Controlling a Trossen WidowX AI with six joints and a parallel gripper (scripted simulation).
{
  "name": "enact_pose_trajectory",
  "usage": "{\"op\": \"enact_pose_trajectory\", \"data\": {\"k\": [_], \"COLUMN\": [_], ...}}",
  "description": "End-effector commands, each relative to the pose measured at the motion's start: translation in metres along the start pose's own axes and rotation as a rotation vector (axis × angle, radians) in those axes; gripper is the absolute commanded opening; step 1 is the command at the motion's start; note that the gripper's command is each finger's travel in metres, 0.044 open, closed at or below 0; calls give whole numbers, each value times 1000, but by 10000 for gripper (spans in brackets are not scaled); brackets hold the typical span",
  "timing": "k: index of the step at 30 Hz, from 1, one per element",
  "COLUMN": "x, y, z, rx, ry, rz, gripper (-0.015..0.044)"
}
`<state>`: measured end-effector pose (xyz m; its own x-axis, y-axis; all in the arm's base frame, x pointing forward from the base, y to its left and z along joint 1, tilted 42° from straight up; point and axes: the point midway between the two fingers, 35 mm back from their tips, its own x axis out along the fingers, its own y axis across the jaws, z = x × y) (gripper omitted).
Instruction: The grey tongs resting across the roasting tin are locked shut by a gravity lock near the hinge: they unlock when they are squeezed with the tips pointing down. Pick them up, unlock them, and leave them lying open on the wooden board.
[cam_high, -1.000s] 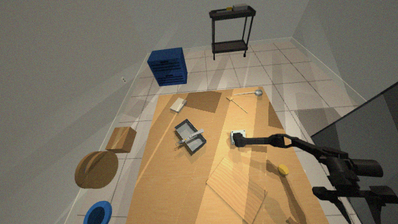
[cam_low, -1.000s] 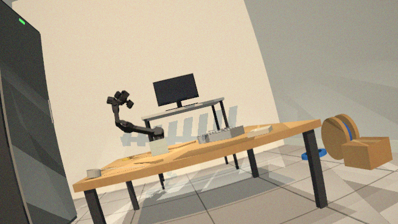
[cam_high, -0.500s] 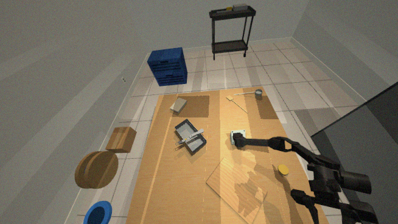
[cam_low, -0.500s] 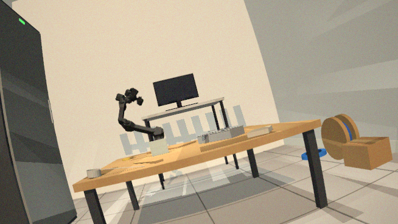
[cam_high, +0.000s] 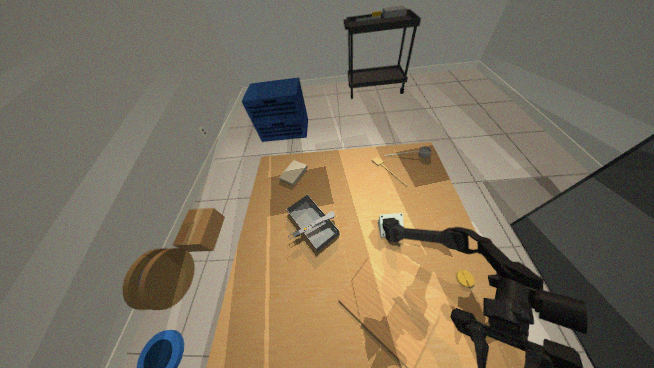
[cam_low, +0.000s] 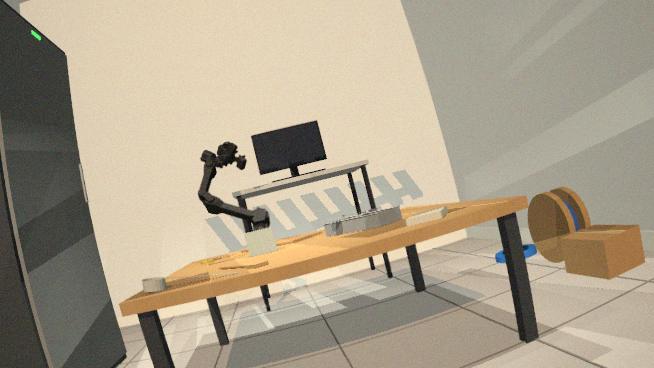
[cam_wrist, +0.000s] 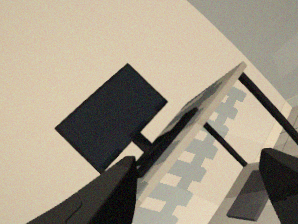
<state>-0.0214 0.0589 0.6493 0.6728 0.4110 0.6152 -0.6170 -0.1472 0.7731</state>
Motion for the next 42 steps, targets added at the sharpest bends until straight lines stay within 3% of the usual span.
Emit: {"op": "enact_pose_trajectory", "data": {"k": [1, 12, 22, 31, 42], "x": [24, 91, 111, 78, -18], "y": [-30, -169, -312, -457, -612], "z": [17, 86, 147, 190, 204], "rx": [-47, -334, -579, -791, -904], "ry": [-28, -70, 38, 328, 879], "rz": [-80, -440, -766, -1065, -1253], "gripper": [260, 260, 260, 260, 260]}}
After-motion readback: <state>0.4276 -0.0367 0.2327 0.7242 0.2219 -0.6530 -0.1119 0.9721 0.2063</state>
